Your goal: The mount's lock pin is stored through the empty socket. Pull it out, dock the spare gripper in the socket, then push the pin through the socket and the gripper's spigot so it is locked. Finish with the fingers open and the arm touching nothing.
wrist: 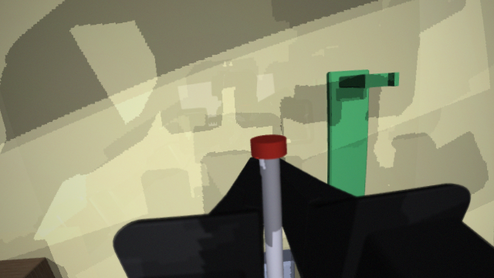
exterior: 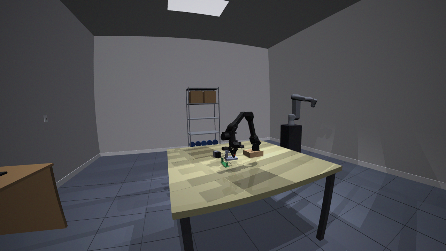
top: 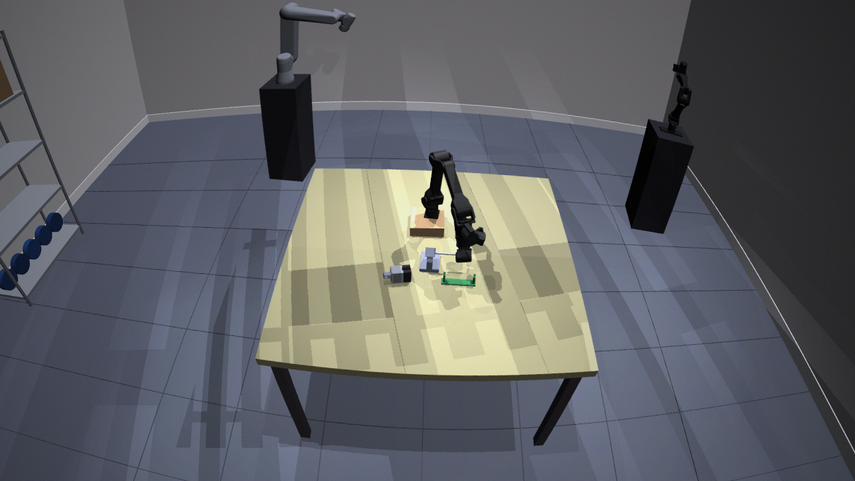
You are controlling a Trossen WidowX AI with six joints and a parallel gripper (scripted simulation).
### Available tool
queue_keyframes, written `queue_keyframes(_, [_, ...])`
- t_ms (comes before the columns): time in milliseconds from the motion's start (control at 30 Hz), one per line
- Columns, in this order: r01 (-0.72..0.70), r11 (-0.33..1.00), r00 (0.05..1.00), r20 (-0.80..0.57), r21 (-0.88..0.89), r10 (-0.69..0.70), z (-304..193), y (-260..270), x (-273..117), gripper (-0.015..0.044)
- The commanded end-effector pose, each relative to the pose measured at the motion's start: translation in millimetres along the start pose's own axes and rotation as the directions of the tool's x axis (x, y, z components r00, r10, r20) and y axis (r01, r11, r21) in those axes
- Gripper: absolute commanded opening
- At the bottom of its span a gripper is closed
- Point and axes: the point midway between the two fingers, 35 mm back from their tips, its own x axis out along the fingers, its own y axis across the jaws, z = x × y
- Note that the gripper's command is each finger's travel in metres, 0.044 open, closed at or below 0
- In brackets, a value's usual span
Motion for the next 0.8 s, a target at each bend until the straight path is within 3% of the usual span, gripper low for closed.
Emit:
queue_keyframes(0, [0.002, 1.000, 1.000, -0.004, 0.003, -0.002, 4, -1, 0, 0.0000])
queue_keyframes(767, [-0.007, 1.000, 1.000, -0.007, 0.004, 0.007, 22, -1, -2, 0.0000])
